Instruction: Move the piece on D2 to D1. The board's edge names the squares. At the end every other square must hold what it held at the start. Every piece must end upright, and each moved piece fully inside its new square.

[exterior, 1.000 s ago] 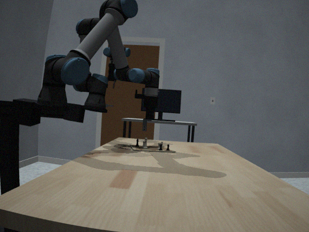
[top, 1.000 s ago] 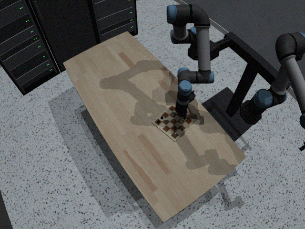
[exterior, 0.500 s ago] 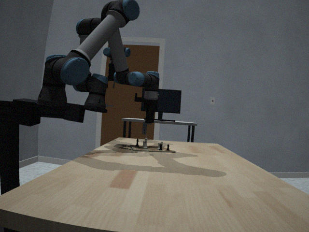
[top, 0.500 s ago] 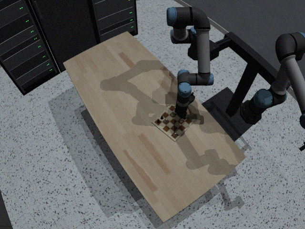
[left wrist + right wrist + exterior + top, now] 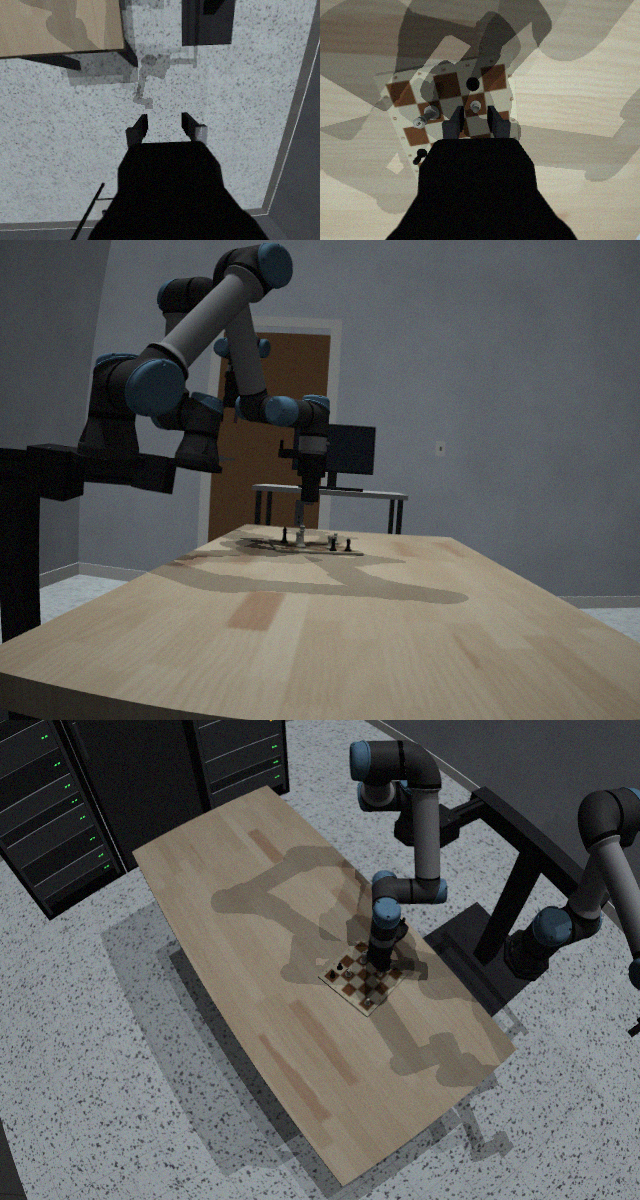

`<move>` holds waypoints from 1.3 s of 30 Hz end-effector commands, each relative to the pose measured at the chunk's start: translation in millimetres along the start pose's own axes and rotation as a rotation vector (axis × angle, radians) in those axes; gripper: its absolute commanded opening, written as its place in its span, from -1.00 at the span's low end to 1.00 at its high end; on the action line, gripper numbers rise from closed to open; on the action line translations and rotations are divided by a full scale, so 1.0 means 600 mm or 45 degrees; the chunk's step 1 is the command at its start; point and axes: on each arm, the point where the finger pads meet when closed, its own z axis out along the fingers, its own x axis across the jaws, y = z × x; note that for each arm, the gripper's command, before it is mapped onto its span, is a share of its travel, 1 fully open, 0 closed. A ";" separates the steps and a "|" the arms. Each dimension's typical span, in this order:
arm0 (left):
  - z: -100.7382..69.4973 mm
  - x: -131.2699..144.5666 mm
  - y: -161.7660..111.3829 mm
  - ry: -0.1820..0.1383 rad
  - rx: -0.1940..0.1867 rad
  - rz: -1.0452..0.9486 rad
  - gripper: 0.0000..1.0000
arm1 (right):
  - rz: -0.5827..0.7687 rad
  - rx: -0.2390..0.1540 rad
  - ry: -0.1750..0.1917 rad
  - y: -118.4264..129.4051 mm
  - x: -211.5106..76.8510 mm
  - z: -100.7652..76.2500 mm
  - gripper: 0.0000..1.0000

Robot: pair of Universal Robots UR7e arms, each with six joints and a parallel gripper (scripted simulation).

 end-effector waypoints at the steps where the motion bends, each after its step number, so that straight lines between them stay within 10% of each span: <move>1: -0.001 0.000 0.000 0.000 -0.002 0.000 1.00 | 0.000 -0.001 0.001 0.001 0.001 0.007 0.36; 39: -0.001 0.000 0.000 0.000 -0.002 0.000 1.00 | 0.000 -0.001 0.001 0.001 0.001 0.026 0.36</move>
